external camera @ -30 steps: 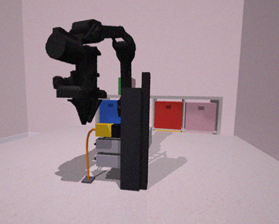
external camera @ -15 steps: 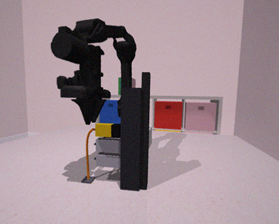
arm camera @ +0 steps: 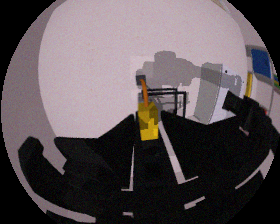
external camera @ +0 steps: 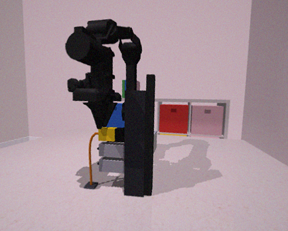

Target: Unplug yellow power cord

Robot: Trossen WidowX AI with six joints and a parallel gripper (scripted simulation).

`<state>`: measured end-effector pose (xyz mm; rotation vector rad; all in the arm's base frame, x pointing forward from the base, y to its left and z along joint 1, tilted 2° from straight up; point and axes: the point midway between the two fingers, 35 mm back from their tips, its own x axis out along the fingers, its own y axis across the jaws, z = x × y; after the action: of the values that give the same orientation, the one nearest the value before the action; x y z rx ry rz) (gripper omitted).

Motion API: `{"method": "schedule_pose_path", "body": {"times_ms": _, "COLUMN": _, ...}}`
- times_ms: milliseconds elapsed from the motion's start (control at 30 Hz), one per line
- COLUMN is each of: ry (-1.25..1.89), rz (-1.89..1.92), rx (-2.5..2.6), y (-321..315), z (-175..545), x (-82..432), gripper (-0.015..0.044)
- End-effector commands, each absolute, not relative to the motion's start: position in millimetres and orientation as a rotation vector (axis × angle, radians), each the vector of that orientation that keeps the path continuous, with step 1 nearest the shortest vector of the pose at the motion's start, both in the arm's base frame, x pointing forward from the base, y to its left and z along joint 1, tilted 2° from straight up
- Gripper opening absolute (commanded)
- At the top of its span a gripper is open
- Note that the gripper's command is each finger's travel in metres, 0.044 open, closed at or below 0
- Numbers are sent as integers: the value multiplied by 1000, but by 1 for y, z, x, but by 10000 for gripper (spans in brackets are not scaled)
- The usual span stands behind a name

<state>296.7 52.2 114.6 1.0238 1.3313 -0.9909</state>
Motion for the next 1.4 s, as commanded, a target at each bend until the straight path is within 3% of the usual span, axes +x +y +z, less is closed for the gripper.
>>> {"method": "schedule_pose_path", "body": {"times_ms": 0, "ry": 1334, "rz": -994, "rx": 1029, "y": 58, "z": 115, "x": 294, "gripper": 160}}
{"method": "schedule_pose_path", "body": {"times_ms": 467, "ry": 1334, "rz": -994, "rx": 1029, "y": 59, "z": 103, "x": 294, "gripper": 160}}
{"method": "schedule_pose_path", "body": {"times_ms": 600, "ry": 1334, "rz": -991, "rx": 1022, "y": 58, "z": 105, "x": 294, "gripper": 55}}
{"method": "schedule_pose_path", "body": {"times_ms": 867, "ry": 1334, "rz": -991, "rx": 1022, "y": 58, "z": 105, "x": 294, "gripper": 2}}
{"method": "schedule_pose_path", "body": {"times_ms": 1367, "ry": 1332, "rz": -992, "rx": 1023, "y": 39, "z": 105, "x": 301, "gripper": 0}}
